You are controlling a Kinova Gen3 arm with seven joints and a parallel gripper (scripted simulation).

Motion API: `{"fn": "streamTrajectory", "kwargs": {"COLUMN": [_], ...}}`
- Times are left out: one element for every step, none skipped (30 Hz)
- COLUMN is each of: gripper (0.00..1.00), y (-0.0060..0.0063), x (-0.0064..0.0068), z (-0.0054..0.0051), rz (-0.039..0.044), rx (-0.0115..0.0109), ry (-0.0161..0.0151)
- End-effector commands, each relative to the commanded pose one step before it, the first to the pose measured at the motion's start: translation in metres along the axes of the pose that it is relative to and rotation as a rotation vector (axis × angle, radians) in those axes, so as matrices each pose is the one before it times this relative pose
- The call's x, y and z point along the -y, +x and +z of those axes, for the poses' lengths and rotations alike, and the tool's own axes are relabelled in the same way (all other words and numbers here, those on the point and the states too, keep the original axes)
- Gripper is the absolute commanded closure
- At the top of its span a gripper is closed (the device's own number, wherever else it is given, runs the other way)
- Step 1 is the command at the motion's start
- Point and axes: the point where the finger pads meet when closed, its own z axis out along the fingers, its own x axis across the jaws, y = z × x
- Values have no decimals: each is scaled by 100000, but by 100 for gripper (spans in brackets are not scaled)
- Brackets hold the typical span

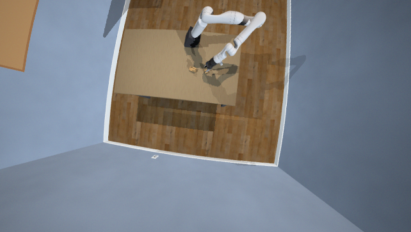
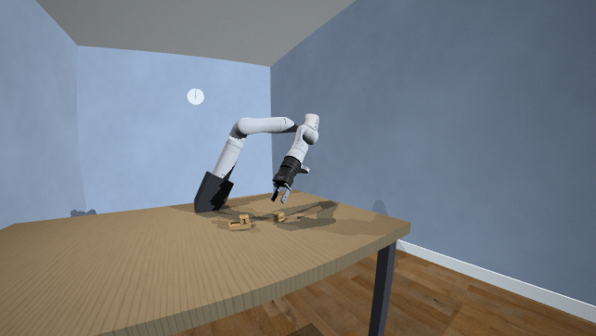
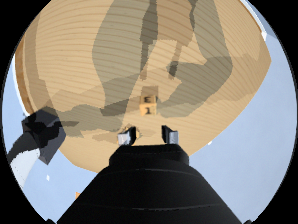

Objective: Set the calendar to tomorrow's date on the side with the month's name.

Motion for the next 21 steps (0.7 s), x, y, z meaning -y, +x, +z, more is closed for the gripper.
{"fn": "streamTrajectory", "kwargs": {"gripper": [10,10,10,10,10,10,10,10,10,10,10,10,10,10,10,10,10,10,10,10,10], "y": [27,0,0,0,0,0,0,0,1,0,0,-1,1,0,0,0,0,0,1,0,0], "x": [-2,25,30,35,41,46,52,58,65,70,76,81,88,0,0,93,98,103,109,113,117], "z": [13,25,30,35,41,46,52,58,64,70,76,82,88,0,0,93,98,103,108,113,117], "rz": [85,0,0,0,0,0,0,0,-1,0,0,1,-1,0,0,0,0,0,-1,0,0], "rx": [-58,0,0,0,0,0,0,0,-1,0,0,1,-1,0,0,0,0,0,-1,0,0], "ry": [-1,0,0,0,0,0,0,0,0,0,0,0,0,0,0,0,0,0,0,0,0]}}
